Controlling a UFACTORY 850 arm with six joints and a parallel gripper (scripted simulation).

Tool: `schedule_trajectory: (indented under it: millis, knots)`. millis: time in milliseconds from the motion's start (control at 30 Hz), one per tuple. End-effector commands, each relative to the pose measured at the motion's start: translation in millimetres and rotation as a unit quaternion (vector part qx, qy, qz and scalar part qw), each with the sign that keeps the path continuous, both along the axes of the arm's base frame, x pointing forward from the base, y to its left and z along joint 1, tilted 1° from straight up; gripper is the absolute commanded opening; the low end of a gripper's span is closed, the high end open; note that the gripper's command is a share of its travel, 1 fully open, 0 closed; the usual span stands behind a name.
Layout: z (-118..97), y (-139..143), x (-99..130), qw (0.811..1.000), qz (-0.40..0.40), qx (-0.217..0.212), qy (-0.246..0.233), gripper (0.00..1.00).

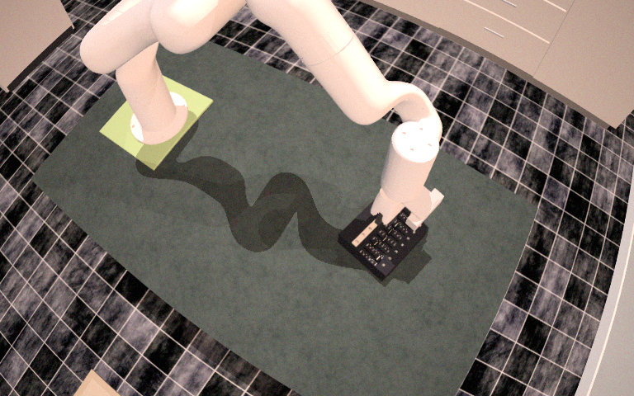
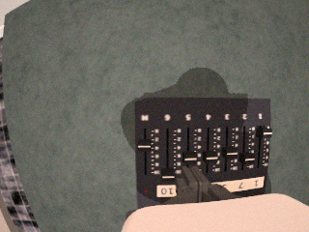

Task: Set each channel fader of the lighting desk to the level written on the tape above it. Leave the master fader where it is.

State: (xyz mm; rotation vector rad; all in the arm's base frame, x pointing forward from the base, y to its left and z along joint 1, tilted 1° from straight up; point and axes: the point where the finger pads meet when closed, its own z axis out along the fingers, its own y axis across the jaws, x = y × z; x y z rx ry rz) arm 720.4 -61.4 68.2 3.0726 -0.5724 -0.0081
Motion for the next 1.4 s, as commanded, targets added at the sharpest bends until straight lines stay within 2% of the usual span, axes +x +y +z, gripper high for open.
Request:
schedule_trajectory:
  millis: [0,1367]
  knots:
    - [1,0,1,1.0,0.0,0.0,-0.001,0.0]
    - [1,-6,17,1.0,0.0,0.0,-0.001,0.0]
